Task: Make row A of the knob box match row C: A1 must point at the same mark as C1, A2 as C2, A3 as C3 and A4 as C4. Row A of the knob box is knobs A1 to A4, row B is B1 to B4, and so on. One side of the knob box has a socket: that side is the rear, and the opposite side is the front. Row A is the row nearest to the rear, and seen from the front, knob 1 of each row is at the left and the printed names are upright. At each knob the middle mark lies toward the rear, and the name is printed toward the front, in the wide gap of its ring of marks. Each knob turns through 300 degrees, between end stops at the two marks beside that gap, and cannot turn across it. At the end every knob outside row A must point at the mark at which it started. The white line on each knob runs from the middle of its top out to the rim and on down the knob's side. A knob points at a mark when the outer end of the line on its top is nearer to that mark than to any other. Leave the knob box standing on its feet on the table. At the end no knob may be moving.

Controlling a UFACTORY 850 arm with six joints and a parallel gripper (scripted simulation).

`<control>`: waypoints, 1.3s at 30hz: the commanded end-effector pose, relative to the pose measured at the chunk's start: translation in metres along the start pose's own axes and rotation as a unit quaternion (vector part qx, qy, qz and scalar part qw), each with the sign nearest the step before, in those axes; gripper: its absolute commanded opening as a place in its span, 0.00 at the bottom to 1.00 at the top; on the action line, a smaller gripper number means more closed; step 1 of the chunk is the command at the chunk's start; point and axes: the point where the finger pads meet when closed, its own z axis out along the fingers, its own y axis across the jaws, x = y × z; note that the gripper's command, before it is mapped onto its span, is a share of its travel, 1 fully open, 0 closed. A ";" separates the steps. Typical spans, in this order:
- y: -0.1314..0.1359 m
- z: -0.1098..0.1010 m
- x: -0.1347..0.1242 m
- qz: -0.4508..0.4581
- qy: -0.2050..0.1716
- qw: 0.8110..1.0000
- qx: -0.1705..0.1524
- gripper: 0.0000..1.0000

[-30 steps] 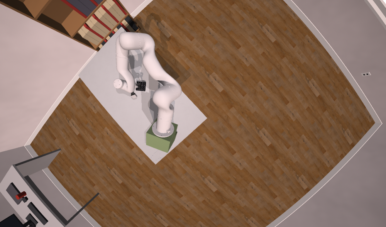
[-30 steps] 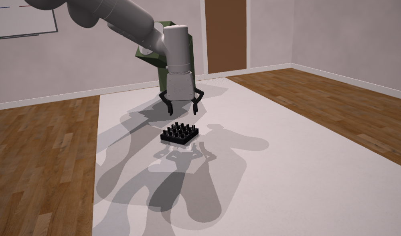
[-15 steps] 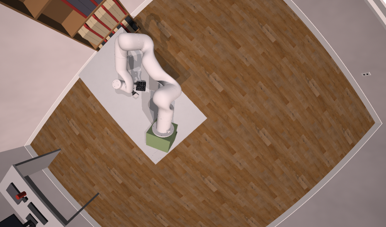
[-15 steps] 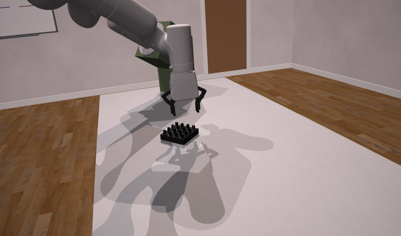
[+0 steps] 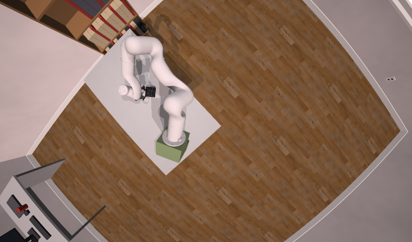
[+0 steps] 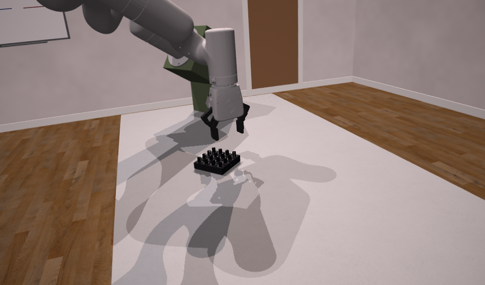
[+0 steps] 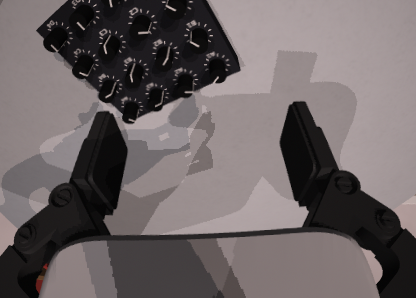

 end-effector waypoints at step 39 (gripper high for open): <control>0.012 -0.004 -0.009 -0.227 0.005 0.974 -0.002 0.19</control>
